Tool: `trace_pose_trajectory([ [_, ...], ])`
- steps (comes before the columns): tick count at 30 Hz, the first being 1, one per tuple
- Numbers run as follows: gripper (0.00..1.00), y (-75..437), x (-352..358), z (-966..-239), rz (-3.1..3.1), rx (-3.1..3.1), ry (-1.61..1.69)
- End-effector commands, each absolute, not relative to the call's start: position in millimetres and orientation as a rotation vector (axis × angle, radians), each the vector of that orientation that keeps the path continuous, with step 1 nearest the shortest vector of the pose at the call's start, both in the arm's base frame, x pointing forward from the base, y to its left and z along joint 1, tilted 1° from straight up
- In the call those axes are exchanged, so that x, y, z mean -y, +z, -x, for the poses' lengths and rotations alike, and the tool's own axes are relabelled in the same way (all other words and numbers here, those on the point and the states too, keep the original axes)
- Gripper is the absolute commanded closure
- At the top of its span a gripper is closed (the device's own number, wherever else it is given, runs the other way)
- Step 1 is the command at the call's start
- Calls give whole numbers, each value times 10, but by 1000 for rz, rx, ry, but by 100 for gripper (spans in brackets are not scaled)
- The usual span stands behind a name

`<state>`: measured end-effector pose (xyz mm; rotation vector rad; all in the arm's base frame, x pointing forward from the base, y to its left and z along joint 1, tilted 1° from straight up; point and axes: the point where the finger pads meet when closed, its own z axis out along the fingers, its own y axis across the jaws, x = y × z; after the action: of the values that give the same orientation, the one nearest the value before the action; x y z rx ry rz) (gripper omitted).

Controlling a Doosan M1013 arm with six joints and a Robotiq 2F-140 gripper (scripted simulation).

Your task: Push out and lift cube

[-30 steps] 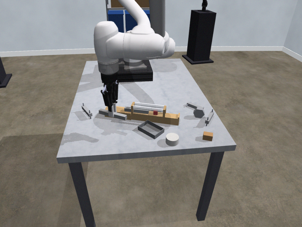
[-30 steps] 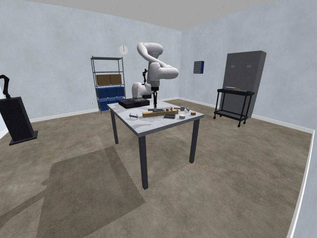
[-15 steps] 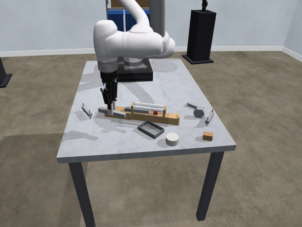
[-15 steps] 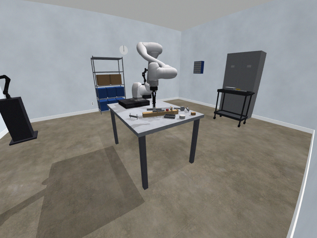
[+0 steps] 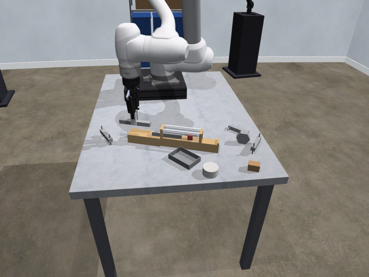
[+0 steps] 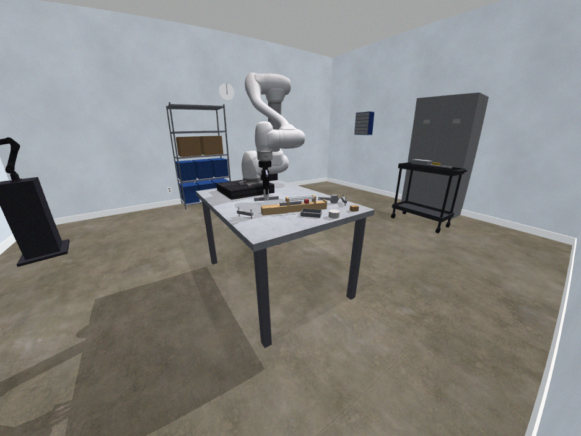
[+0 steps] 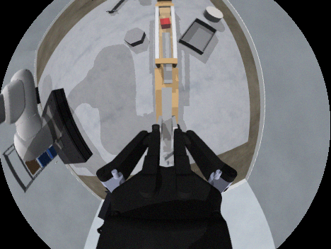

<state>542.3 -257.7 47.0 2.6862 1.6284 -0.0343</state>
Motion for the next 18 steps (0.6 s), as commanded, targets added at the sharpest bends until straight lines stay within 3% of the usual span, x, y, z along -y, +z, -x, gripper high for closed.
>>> trace_pose_trajectory([
  [1,100,322,2582,-5422,-2686,-1628,-33],
  [18,100,100,2584,-5418,-2686,-1628,-33],
])
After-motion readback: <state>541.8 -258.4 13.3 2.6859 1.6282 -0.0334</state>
